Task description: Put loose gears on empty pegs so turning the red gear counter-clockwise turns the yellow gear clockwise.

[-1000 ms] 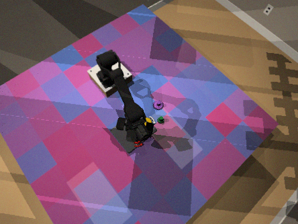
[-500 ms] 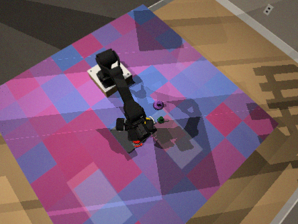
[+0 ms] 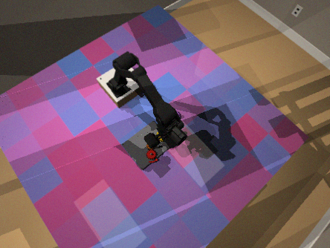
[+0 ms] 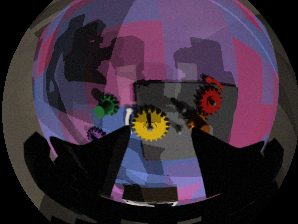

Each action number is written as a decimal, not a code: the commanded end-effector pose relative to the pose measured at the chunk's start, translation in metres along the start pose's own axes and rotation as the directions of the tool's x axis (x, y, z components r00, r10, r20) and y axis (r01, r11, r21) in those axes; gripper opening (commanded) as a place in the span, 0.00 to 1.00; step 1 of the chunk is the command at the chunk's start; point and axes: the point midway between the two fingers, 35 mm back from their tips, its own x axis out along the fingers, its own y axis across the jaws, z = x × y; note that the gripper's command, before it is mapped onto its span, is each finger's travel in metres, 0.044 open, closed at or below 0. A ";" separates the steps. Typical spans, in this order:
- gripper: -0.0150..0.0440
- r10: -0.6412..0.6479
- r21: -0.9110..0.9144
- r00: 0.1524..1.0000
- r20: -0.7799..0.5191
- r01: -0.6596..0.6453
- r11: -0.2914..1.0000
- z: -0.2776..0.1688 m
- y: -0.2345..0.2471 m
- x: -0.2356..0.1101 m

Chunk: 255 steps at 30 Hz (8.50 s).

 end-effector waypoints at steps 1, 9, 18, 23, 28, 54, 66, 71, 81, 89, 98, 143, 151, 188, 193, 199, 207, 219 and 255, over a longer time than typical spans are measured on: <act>0.98 0.008 -0.516 1.000 0.002 -0.006 0.856 0.006 0.070 -0.002; 1.00 0.010 -0.670 1.000 0.000 -0.007 0.742 0.004 0.095 -0.002; 1.00 0.010 -0.670 1.000 0.000 -0.007 0.742 0.004 0.095 0.014; 1.00 0.010 -0.670 1.000 0.000 -0.007 0.742 0.003 0.095 0.021; 1.00 0.010 -0.670 1.000 0.000 -0.007 0.742 0.003 0.095 0.027; 0.82 0.009 -0.670 1.000 -0.001 -0.007 0.742 0.003 0.095 0.048; 0.35 0.009 -0.670 1.000 -0.001 -0.007 0.742 0.003 0.095 0.048; 0.30 0.009 -0.670 1.000 -0.001 -0.007 0.742 0.003 0.095 0.048; 0.25 0.010 -0.670 1.000 0.000 -0.007 0.742 0.007 0.096 0.030; 0.25 0.010 -0.670 1.000 0.000 -0.007 0.742 0.010 0.096 0.009; 0.25 0.010 -0.670 1.000 0.000 -0.007 0.742 0.012 0.096 -0.015; 0.25 0.007 -0.672 1.000 0.000 -0.005 0.741 0.005 0.074 -0.085; 0.25 0.006 -0.672 1.000 0.000 -0.004 0.741 0.004 0.061 -0.077; 0.25 0.001 -0.669 1.000 -0.002 -0.002 0.743 -0.012 0.002 -0.036; 0.25 0.000 -0.669 1.000 -0.002 -0.002 0.743 -0.016 -0.005 -0.030; 0.25 0.000 -0.670 1.000 -0.002 -0.002 0.743 -0.021 -0.014 -0.024; 0.25 0.000 -0.670 1.000 -0.003 -0.002 0.742 -0.028 -0.026 -0.015; 0.25 -0.001 -0.674 1.000 -0.003 -0.002 0.739 -0.034 -0.035 -0.009; 0.25 -0.001 -0.994 1.000 -0.003 -0.003 -0.106 -0.034 -0.034 -0.011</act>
